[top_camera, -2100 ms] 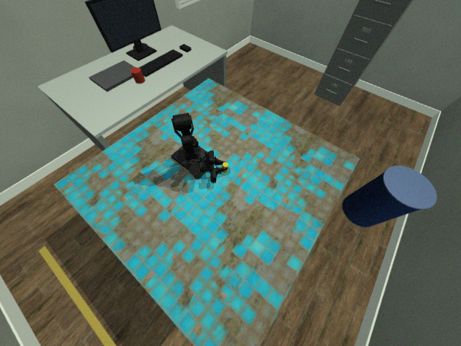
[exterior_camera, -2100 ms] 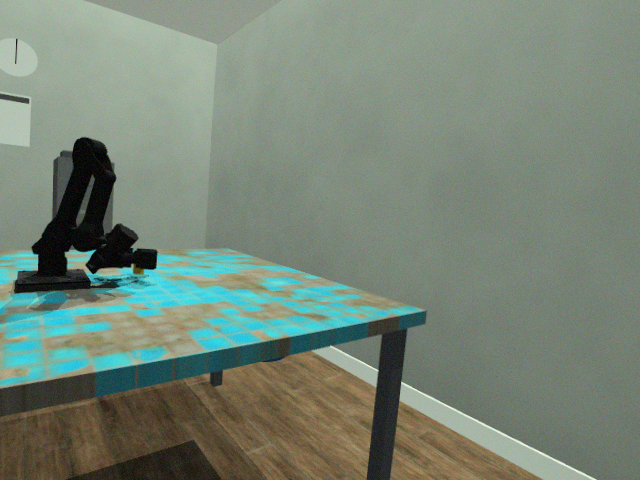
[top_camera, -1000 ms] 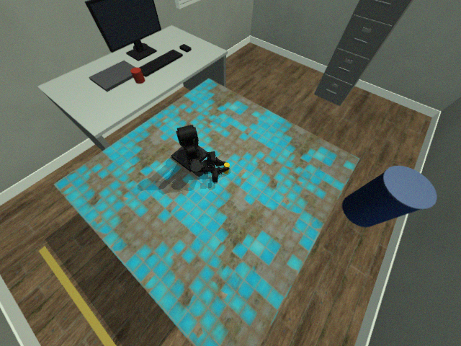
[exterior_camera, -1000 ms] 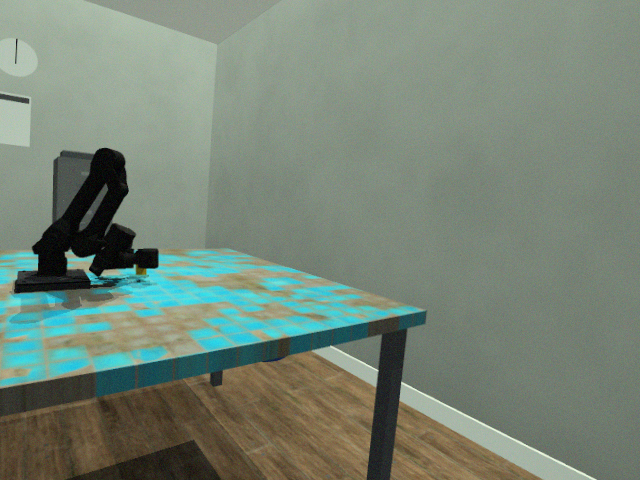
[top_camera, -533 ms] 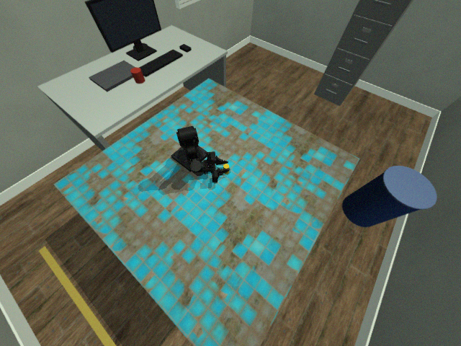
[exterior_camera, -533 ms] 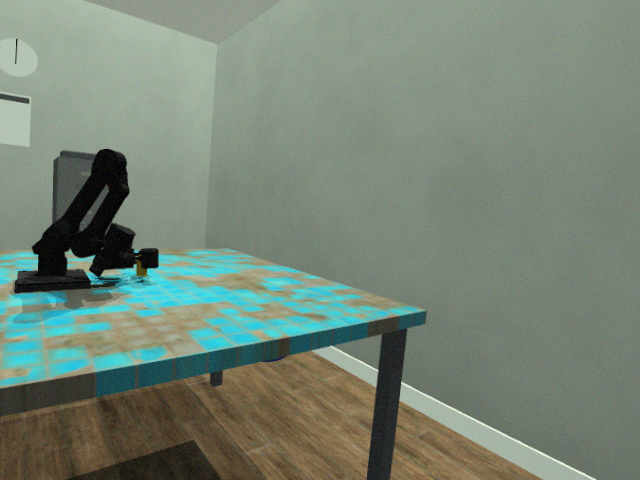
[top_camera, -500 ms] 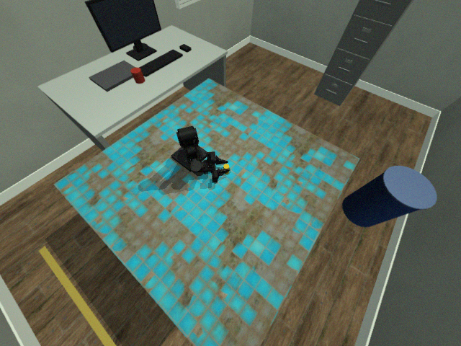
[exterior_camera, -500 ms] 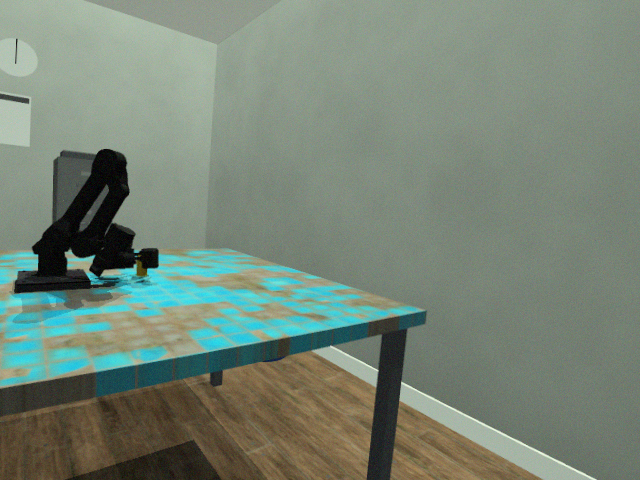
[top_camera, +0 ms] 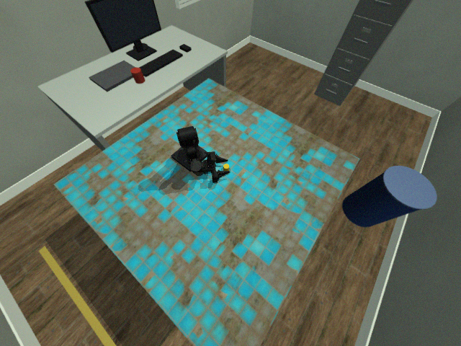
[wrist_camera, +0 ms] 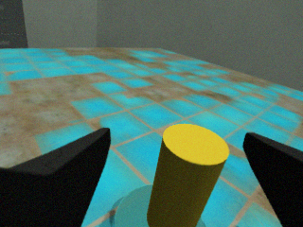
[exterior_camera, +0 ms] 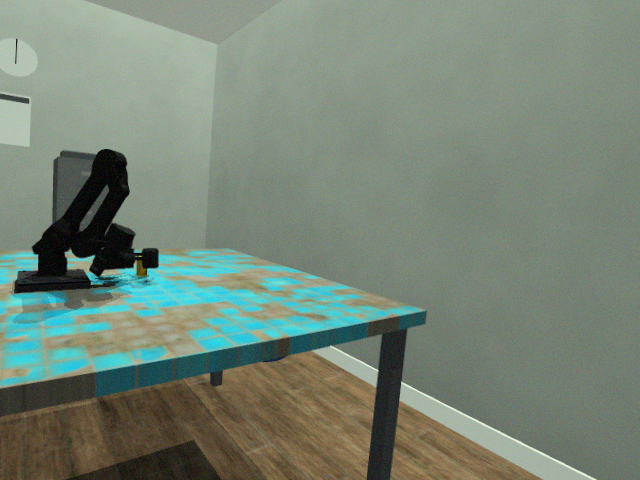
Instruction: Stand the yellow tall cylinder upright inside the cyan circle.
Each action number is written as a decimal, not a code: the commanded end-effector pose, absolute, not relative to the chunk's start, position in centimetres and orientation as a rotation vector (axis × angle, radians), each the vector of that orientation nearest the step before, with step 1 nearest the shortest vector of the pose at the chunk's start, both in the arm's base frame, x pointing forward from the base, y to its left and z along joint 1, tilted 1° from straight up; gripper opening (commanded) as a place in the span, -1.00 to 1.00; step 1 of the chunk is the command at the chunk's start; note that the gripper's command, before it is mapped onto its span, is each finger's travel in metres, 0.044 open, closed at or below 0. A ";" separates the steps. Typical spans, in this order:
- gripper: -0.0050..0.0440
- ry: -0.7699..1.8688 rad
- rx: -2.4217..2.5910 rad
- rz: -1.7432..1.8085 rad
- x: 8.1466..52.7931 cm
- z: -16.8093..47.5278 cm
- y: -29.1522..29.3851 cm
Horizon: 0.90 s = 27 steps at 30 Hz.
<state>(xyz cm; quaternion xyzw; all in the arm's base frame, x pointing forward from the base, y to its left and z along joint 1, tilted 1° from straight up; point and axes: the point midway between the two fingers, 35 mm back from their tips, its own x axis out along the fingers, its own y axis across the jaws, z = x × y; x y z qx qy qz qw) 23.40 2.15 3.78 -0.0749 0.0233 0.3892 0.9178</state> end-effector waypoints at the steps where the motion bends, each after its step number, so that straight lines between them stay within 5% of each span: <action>1: 0.84 0.064 -0.134 0.799 23.2 3.7 2.4; 27: 0.84 0.020 -0.189 0.791 24.5 6.8 0.6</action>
